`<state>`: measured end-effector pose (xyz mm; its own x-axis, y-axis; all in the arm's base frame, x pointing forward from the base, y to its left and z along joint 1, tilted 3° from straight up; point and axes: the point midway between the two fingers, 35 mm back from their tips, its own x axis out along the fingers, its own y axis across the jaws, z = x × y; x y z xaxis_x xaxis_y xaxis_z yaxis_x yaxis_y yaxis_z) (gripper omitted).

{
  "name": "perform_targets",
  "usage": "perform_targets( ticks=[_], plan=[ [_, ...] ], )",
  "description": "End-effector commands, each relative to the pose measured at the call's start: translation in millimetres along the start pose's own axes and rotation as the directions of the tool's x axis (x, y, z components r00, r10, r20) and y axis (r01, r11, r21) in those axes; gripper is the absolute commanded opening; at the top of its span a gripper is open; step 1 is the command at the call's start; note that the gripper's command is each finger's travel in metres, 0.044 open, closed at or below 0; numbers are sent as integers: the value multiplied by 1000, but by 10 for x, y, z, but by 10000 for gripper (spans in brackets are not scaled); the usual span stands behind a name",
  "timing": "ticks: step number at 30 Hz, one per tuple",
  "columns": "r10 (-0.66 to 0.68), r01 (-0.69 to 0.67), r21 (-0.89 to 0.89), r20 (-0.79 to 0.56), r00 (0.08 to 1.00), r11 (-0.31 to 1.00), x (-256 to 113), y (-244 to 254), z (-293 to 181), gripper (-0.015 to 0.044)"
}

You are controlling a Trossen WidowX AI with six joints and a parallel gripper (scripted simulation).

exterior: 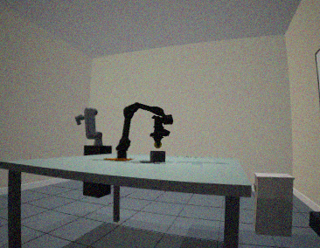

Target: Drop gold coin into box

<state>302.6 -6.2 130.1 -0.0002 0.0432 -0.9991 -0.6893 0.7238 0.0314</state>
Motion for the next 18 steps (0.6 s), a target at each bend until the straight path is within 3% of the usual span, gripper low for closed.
perform_targets(
  ticks=[1,18],
  plan=[
    [3,-3,-3,-2,1000,1000,29,16,-8,0],
    [3,-3,4,-2,1000,1000,96,15,-10,0]
  ],
)
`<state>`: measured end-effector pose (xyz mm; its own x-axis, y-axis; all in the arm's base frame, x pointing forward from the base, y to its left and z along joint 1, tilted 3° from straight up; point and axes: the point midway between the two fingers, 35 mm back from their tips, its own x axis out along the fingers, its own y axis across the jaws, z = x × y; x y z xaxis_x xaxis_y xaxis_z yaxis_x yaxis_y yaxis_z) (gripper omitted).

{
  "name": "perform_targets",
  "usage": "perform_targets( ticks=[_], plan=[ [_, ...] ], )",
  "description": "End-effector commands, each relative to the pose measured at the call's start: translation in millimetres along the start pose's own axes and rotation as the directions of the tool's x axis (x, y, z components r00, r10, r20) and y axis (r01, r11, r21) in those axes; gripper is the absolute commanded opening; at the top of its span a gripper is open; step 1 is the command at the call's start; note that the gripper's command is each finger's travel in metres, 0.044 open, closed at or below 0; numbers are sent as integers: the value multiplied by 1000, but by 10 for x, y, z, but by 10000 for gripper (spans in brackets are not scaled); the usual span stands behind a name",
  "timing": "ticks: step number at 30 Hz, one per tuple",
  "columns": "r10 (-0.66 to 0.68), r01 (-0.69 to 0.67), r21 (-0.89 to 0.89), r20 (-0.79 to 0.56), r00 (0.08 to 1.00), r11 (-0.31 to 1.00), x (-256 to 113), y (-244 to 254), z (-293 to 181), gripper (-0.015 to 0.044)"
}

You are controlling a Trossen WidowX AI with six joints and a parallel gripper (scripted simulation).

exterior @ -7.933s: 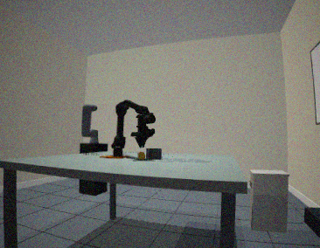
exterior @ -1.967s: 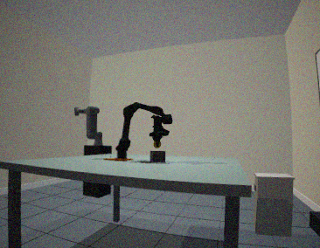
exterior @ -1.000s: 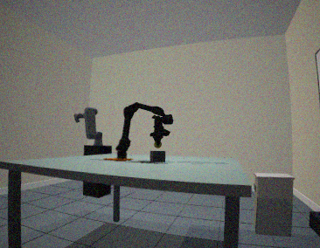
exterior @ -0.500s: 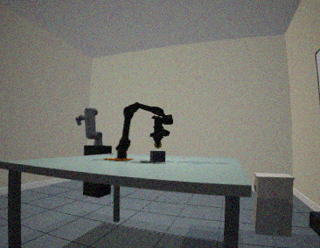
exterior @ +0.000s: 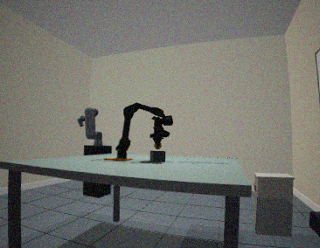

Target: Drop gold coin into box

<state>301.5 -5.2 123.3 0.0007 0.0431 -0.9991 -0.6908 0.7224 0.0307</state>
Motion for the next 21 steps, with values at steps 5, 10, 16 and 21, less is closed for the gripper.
perform_targets(
  ticks=[5,10,16,21],
  plan=[
    [4,-4,6,-3,1000,1000,48,4,-9,0],
    [4,-4,5,-3,1000,1000,66,7,-10,0],
    [4,-4,3,-3,1000,1000,88,10,-8,0],
    [4,-4,3,-3,1000,1000,107,9,-5,0]
  ],
)
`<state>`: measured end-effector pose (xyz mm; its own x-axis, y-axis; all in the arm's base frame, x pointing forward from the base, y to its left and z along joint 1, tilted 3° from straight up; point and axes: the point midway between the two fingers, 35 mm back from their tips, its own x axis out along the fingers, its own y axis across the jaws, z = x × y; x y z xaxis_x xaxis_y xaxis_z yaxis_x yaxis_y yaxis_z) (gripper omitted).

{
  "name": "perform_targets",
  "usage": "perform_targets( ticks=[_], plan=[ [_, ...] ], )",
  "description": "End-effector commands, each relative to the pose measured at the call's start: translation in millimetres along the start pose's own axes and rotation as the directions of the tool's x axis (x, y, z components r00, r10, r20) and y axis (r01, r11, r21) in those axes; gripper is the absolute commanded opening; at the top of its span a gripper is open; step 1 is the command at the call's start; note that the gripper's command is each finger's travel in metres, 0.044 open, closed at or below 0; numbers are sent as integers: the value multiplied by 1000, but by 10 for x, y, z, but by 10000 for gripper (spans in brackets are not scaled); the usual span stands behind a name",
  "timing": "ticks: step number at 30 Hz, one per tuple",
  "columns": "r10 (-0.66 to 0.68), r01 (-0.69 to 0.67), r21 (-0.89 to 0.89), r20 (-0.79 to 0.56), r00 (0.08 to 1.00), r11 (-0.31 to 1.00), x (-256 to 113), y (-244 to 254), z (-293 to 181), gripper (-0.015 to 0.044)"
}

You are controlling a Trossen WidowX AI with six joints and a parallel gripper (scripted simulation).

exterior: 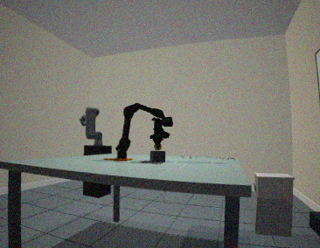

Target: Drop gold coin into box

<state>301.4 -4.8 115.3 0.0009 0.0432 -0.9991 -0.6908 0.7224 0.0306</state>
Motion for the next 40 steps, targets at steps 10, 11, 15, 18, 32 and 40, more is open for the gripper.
perform_targets(
  ticks=[10,11,15,18,32,40],
  plan=[
    [0,0,0,0,1000,1000,8,0,1,161],
    [0,0,0,0,1000,1000,8,0,1,161],
    [0,0,0,0,1000,1000,8,0,1,161],
    [0,0,0,0,1000,1000,2,0,1,187],
    [2,-2,2,-1,1000,1000,-611,30,-25,440],
    [2,-2,2,-1,1000,1000,-611,30,-25,440]
  ],
)
